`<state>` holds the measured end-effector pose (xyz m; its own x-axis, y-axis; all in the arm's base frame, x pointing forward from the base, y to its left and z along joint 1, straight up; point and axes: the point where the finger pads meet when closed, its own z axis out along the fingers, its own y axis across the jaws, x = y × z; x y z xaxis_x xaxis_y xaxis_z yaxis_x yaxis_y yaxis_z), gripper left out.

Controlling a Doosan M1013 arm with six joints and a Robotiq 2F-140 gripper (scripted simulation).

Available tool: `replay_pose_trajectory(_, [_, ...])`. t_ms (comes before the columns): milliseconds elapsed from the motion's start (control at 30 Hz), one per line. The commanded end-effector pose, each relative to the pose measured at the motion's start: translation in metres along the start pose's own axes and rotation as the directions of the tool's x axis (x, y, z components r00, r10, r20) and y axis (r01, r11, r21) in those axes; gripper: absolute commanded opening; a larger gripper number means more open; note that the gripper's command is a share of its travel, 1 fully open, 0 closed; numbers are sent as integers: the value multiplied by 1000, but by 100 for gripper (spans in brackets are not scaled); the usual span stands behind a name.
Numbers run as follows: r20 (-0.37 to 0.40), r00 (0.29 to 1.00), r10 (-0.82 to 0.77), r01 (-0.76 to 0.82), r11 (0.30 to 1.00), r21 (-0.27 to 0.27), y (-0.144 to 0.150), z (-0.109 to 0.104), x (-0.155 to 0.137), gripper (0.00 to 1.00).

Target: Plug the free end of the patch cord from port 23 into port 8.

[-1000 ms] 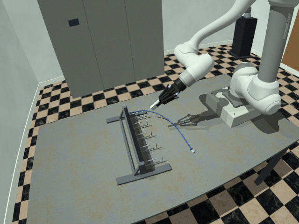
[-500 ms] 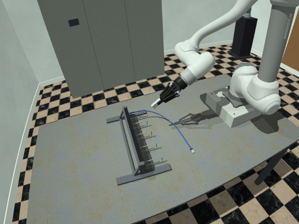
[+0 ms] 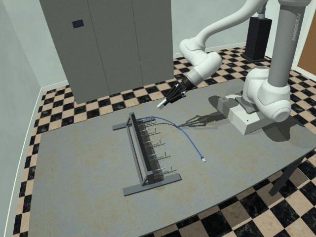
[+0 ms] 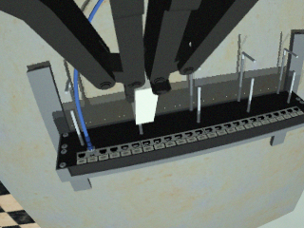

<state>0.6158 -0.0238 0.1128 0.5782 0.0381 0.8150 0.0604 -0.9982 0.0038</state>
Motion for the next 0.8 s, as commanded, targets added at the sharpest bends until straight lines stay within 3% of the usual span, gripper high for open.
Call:
replay_pose_trajectory(0, [1,1000,1,-1,1000,8,15,0,1,0])
replay_pose_trajectory(267, [1,1000,1,-1,1000,8,40,0,1,0])
replay_pose_trajectory(600, [1,1000,1,-1,1000,8,42,2,1,0])
replay_pose_trajectory(767, [1,1000,1,-1,1000,8,42,16,1,0])
